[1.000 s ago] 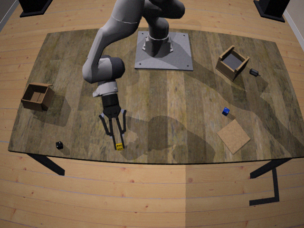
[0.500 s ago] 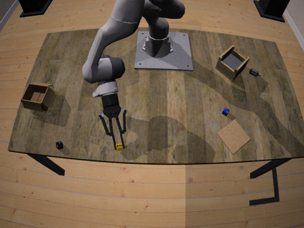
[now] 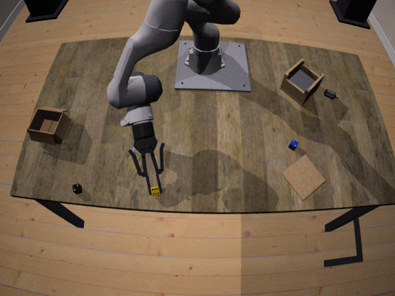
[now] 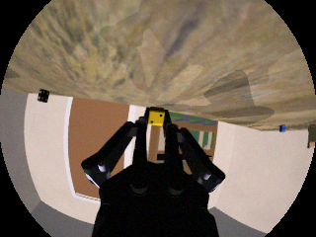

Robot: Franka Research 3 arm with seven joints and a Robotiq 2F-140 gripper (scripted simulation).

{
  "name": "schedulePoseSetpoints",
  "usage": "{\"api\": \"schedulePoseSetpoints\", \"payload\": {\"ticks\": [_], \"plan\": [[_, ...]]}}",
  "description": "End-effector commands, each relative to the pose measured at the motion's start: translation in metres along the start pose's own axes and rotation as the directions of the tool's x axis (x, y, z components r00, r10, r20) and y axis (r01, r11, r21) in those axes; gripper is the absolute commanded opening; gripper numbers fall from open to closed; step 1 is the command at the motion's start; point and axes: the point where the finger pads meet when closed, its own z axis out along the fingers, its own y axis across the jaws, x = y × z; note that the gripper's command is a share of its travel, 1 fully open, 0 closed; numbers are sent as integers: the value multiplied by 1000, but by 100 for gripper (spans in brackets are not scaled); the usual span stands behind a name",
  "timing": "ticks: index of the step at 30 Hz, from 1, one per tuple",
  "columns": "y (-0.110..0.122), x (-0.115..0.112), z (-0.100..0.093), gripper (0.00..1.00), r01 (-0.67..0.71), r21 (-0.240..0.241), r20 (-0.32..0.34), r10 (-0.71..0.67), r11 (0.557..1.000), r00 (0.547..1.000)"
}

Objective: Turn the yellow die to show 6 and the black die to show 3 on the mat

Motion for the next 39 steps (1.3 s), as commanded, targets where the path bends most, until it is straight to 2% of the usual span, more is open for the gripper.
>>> {"api": "schedulePoseSetpoints", "payload": {"ticks": [1,39], "plan": [[-3,0,1,24,3,5,6,-3,1000,1000],[-3,5,4,24,3,5,6,-3,1000,1000]]}}
